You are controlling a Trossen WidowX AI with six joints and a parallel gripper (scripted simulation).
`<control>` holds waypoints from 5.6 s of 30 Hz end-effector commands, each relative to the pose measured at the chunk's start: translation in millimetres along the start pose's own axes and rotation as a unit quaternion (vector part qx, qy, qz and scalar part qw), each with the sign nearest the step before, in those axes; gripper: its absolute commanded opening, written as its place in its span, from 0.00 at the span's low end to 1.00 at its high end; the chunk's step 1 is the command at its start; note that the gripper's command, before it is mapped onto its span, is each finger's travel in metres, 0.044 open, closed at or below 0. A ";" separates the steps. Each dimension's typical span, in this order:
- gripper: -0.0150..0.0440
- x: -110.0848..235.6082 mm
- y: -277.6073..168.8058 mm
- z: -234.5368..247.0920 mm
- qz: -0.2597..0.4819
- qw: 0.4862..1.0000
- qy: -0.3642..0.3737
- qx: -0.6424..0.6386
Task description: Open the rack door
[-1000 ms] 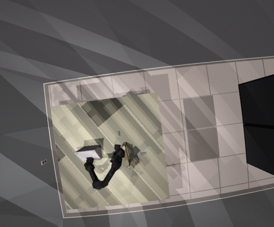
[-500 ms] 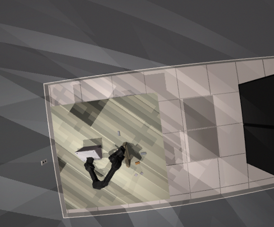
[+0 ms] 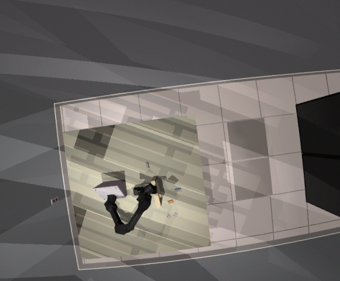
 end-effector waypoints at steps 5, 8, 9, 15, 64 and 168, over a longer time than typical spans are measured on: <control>0.56 -0.4 0.6 -0.1 -0.003 1.000 0.001 -0.016; 0.43 -0.4 0.6 -0.1 -0.003 1.000 0.001 -0.016; 0.42 -0.4 0.6 -0.1 -0.003 1.000 0.001 -0.016; 0.35 -0.4 0.6 -0.1 -0.003 1.000 0.001 -0.016; 0.28 -0.7 42.9 -51.6 -0.004 0.930 -0.002 0.369; 0.74 3.8 213.5 -62.6 -0.005 0.583 -0.006 0.812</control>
Point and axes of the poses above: the point midway between the two fingers, 35 mm back from their tips, its own x axis back along the fingers, its own z axis across the jaws, y = z × x, the point moved 6 cm from there along x, back along the fingers, and after that the axes turned 1 degree about -x, right-handed, at the moved point
